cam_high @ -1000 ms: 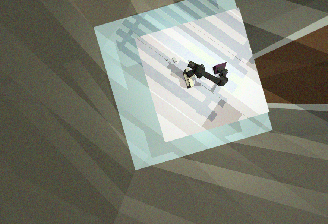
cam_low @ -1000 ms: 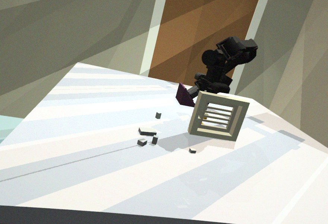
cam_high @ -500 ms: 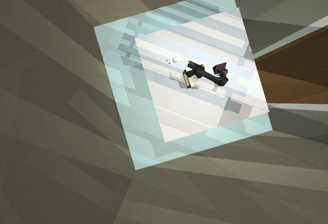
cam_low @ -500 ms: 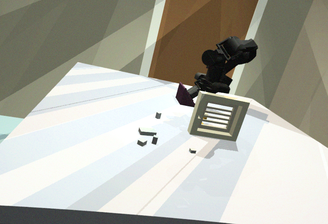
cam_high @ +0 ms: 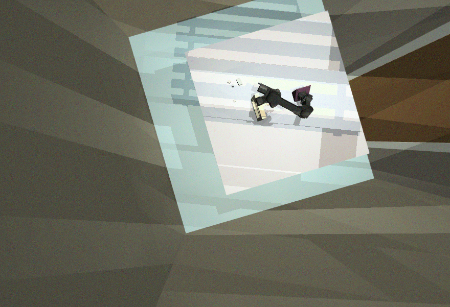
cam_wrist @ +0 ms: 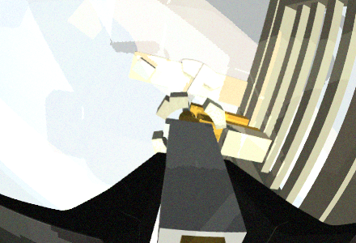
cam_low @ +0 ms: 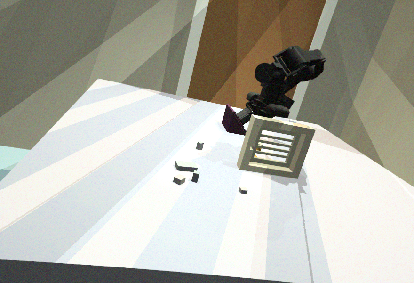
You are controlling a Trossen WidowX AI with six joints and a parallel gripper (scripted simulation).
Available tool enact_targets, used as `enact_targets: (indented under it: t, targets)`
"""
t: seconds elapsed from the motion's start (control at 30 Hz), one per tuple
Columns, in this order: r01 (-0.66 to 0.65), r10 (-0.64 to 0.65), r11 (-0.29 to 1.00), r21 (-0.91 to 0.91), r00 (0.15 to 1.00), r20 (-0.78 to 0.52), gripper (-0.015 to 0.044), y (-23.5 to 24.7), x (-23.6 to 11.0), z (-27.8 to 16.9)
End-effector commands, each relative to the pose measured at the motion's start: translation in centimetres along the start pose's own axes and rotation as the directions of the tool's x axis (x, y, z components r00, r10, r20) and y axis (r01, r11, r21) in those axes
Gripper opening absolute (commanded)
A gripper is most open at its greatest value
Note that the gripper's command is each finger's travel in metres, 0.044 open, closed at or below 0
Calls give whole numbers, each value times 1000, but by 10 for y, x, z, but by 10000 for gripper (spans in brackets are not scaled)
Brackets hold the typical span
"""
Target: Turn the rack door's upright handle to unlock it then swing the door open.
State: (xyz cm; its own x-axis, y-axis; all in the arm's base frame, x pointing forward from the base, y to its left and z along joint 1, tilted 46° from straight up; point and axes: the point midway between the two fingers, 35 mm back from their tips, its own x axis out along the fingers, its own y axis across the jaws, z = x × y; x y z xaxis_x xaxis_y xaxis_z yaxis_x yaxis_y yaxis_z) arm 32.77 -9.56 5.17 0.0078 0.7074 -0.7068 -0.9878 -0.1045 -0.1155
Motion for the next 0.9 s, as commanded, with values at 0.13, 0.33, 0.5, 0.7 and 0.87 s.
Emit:
enact_targets:
  t: [0.13, 0.33, 0.5, 0.7, 0.87]
  targets:
    - [-2, 1, 985, 173, 1000, 2, 16, 7, 0, 4]
    - [-2, 2, 953, 304, 1000, 2, 16, 12, 0, 8]
    - [-2, 2, 913, 407, 1000, 2, 16, 17, 0, 12]
    - [-3, 2, 855, 519, 1000, 2, 16, 26, 0, 19]
    - [-4, 3, 796, 605, 1000, 3, 16, 34, 0, 27]
